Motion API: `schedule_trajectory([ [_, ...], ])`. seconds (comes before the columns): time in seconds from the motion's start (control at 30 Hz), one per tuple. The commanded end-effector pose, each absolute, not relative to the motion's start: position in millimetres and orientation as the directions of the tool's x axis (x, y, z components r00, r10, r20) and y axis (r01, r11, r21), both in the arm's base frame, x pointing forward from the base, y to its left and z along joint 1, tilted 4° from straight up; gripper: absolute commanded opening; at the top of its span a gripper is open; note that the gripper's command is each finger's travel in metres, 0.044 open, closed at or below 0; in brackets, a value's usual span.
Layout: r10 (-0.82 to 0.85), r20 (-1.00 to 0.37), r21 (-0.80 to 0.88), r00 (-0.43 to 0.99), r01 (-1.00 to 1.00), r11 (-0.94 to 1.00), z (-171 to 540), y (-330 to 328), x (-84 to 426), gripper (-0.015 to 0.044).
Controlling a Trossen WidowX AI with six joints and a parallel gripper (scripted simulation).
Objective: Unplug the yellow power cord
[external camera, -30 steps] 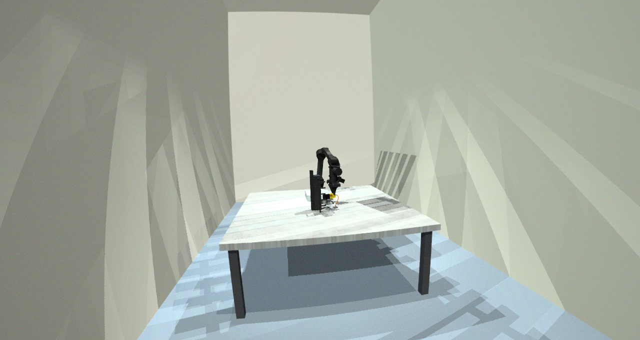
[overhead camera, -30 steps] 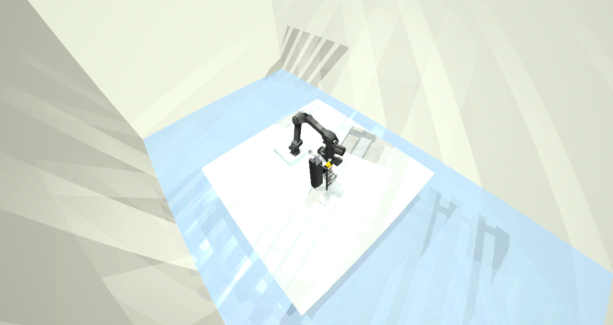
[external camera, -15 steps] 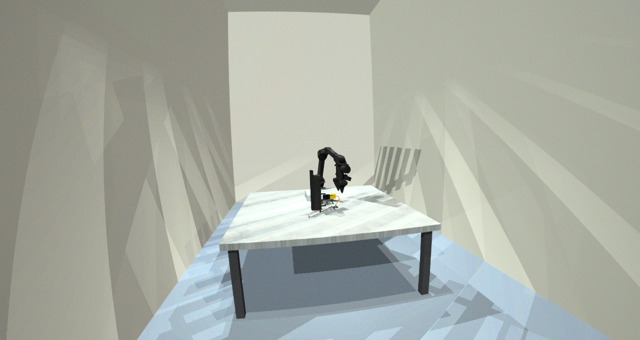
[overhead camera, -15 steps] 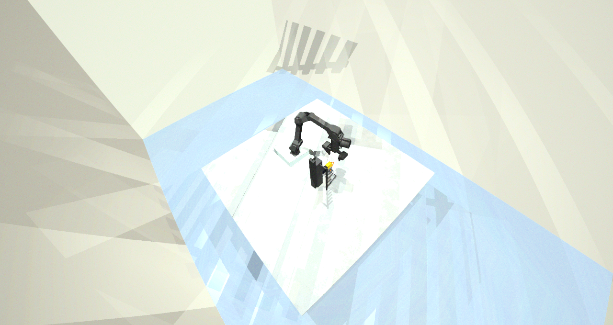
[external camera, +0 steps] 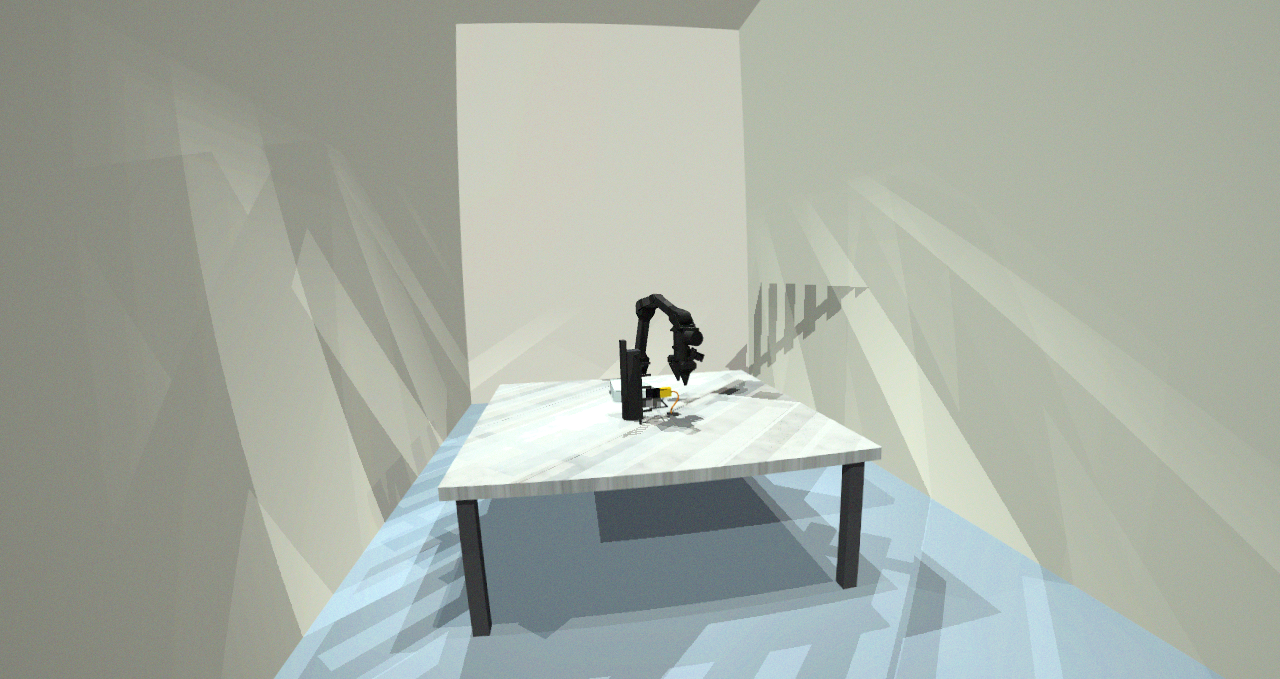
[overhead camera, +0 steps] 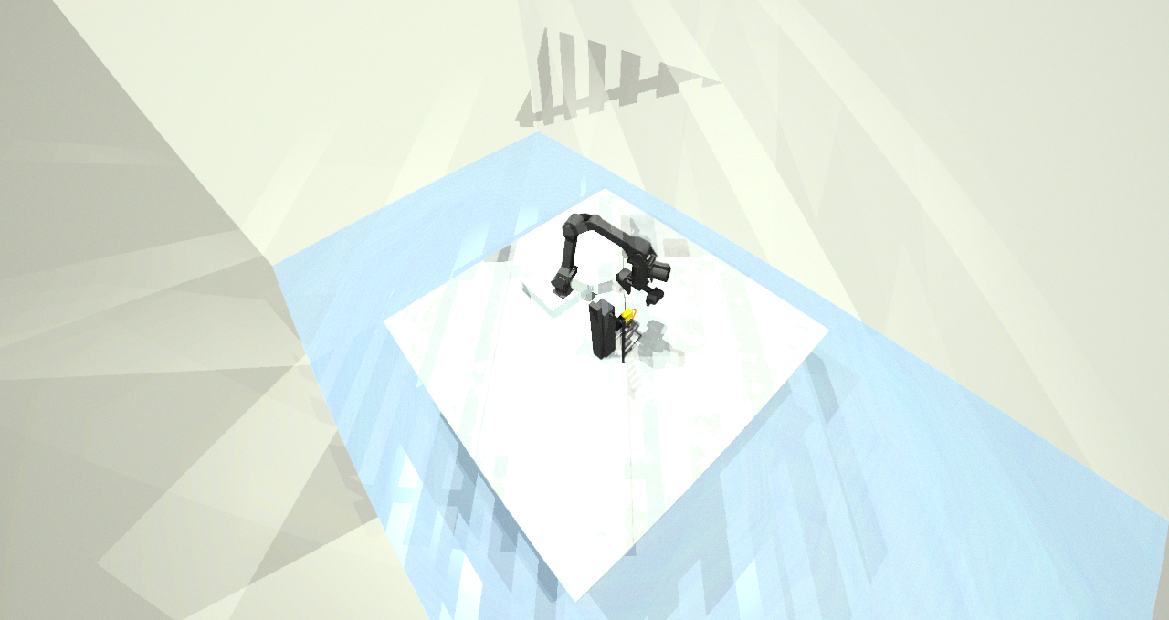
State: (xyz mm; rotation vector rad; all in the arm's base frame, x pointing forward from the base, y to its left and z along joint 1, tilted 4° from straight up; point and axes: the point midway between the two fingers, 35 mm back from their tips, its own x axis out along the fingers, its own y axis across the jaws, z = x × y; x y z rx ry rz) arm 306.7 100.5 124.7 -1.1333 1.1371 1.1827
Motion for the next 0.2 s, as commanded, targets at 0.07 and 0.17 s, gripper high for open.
schedule_trajectory([
  [0.07,0.081,-0.996,-0.039,0.044,-0.998,0.052,124.7,100.4,306.5,0.0440],
  [0.17,0.081,-0.996,-0.039,0.044,-0.998,0.052,124.7,100.4,306.5,0.0440],
])
